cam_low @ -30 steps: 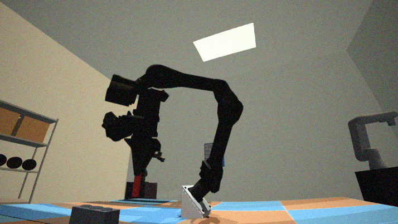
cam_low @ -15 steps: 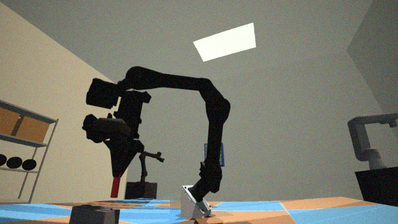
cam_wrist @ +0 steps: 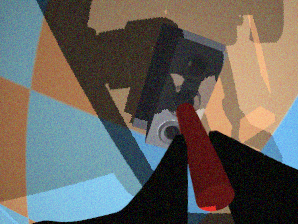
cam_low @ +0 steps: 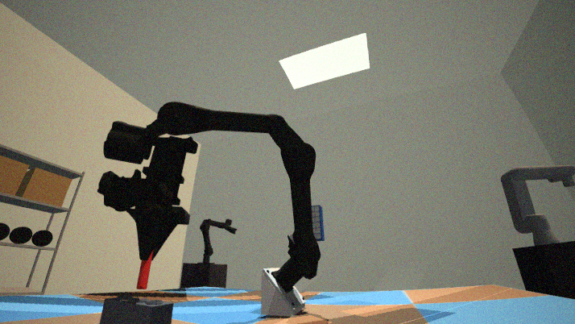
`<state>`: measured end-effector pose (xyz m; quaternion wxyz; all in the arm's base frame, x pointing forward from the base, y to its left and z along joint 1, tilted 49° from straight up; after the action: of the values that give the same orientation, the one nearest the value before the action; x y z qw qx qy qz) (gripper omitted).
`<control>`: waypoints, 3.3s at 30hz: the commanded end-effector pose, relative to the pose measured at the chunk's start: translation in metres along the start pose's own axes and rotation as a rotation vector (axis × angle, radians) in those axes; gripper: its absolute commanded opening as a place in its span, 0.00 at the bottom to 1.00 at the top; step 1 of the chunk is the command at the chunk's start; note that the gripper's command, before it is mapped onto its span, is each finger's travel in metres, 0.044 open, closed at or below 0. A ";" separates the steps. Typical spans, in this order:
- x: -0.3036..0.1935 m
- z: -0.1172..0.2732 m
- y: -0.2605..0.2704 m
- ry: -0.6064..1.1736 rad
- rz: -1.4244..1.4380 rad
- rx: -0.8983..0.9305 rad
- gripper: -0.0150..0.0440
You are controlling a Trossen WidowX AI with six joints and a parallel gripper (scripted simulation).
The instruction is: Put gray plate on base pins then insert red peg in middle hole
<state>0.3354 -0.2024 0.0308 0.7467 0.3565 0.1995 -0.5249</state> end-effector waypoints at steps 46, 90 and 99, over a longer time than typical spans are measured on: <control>0.002 -0.002 -0.002 0.002 0.008 -0.008 0.25; 0.003 -0.017 -0.003 -0.001 0.014 -0.007 0.25; 0.001 -0.020 -0.001 -0.001 0.014 -0.007 0.25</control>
<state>0.3355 -0.1903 0.0161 0.7525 0.3548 0.1986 -0.5181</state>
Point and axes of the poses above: the point midway between the two fingers, 35 mm back from their tips, its own z axis back along the fingers, its own y axis across the jaws, x = y × z, the point moved 7 cm from there along z, back along the fingers, and after that the axes turned 2 degrees about -z, right-handed, at the moved point
